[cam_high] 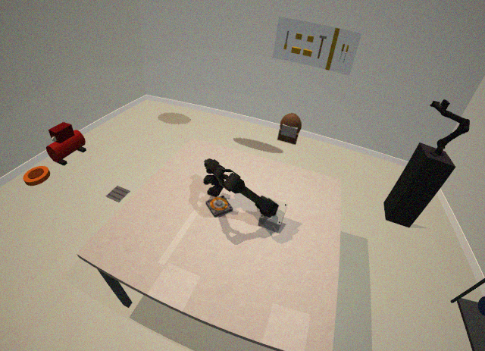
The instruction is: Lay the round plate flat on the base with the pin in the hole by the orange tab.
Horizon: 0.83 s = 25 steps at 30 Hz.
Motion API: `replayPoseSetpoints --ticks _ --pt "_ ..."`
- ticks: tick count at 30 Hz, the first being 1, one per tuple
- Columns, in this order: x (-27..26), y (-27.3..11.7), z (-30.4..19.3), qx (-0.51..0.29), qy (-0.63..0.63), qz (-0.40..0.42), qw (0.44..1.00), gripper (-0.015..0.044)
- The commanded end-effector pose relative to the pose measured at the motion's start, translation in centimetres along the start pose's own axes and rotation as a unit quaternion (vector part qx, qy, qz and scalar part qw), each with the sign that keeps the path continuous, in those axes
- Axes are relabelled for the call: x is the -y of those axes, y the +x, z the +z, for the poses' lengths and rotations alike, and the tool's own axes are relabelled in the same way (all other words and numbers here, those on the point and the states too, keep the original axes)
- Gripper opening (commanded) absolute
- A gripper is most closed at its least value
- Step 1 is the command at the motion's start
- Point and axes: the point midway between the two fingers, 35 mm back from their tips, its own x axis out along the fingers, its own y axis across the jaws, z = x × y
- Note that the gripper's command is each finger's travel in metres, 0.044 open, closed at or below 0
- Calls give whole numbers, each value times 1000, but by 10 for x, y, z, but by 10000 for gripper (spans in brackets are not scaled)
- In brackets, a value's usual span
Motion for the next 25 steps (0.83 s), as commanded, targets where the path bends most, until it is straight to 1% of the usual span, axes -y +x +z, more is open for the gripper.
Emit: replayPoseSetpoints --ticks 1,4,5,25 --pt "0 -26 0 9 -4 -5 1000 0" --pt "1 -30 -2 9 -4 -5 1000 0" --pt "1 -23 -1 8 1 -2 1000 0" --pt "1 -23 -1 8 1 -2 1000 0"
